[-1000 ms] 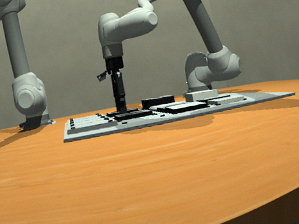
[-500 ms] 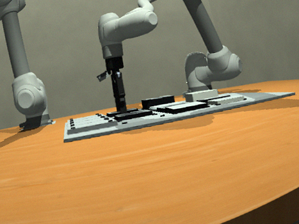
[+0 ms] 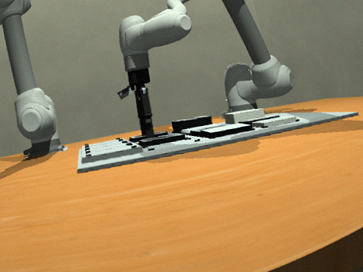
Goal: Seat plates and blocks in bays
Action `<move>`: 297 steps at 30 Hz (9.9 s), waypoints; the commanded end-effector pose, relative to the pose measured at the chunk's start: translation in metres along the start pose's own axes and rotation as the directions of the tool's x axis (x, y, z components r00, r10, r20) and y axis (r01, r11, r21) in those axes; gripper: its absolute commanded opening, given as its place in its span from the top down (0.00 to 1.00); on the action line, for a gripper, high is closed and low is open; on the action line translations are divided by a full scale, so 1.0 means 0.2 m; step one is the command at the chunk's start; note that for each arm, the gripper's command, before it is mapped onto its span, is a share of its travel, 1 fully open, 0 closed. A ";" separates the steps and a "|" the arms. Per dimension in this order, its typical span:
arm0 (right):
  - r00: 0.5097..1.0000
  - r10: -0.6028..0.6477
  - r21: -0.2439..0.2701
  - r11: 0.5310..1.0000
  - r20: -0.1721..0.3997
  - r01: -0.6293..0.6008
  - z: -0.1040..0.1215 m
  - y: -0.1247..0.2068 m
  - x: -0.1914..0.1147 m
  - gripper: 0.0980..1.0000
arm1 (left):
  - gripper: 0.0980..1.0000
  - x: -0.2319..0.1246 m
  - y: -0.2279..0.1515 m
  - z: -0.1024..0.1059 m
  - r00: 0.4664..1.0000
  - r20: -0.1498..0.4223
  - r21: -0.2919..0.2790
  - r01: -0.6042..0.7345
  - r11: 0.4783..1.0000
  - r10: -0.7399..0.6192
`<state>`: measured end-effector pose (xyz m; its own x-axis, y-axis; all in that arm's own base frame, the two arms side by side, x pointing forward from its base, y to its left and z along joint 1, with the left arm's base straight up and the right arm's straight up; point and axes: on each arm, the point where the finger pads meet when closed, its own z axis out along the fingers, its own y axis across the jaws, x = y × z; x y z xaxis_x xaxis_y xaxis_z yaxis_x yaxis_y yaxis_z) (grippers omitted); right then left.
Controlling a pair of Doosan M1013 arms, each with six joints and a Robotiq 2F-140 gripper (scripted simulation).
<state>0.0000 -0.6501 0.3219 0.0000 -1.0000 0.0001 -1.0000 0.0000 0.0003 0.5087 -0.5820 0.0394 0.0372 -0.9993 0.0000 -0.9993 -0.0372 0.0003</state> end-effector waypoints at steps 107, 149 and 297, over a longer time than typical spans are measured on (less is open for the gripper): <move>1.000 0.000 0.000 1.000 -0.001 0.000 0.00 0.00 0.00 0.00 | 1.00 0.00 0.00 -0.35 1.000 -0.001 0.002 0.002 1.000 -0.002; 1.000 0.000 0.000 1.000 -0.001 0.000 0.00 0.00 0.00 0.00 | 1.00 0.00 0.00 -0.13 1.000 -0.001 0.002 0.002 1.000 -0.002; 1.000 0.000 0.000 1.000 -0.001 0.000 0.00 0.00 0.00 0.00 | 1.00 0.00 0.00 -0.02 1.000 -0.001 0.002 0.002 1.000 -0.002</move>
<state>0.0000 -0.6501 0.3219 0.0000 -1.0000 0.0001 -1.0000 0.0000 0.0003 0.5087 -0.5821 0.0433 0.0392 -0.9992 0.0000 -0.9992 -0.0392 0.0003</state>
